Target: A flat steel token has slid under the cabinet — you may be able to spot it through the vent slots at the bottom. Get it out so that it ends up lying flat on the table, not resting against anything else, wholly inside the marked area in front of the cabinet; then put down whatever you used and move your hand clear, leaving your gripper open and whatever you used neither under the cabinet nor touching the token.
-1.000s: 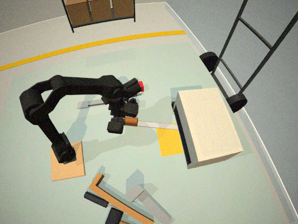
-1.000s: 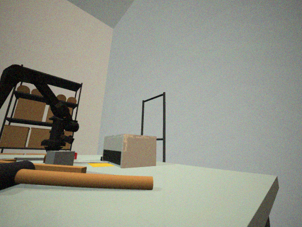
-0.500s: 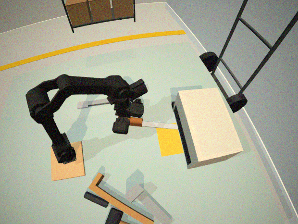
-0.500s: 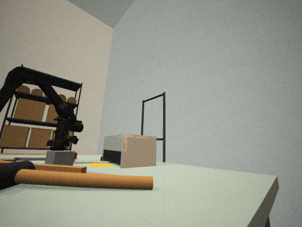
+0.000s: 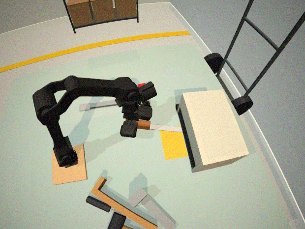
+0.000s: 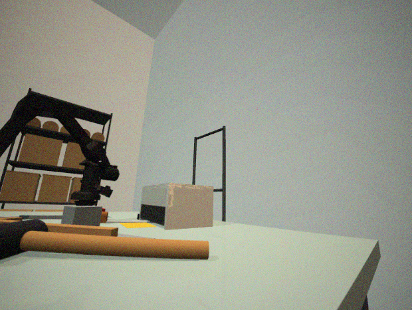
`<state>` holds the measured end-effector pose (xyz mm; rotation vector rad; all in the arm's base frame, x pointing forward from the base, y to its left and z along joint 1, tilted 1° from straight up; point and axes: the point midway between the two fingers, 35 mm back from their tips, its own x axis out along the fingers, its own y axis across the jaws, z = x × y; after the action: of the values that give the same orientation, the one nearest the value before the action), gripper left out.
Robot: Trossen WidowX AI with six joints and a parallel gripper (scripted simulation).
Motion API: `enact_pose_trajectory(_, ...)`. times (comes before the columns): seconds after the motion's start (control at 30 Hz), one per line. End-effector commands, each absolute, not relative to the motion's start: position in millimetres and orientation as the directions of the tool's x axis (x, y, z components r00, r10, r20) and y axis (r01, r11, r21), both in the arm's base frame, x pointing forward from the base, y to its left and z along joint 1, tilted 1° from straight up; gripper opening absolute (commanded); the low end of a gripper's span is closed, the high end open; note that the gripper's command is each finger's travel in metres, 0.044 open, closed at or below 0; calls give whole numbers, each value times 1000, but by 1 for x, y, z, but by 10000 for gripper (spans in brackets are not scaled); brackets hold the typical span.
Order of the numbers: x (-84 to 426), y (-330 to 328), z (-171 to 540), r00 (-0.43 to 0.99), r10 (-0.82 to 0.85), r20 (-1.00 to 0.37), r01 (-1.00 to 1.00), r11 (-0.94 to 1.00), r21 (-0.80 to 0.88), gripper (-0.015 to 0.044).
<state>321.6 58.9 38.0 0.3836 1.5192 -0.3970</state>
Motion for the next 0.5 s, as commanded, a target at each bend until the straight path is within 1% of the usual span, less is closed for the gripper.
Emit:
enact_pose_trajectory(0.0,328,56,39,19,-12,-1000,477,879,-2,0)
enact_pose_trajectory(0.47,344,48,39,20,-13,-1000,477,879,-2,0)
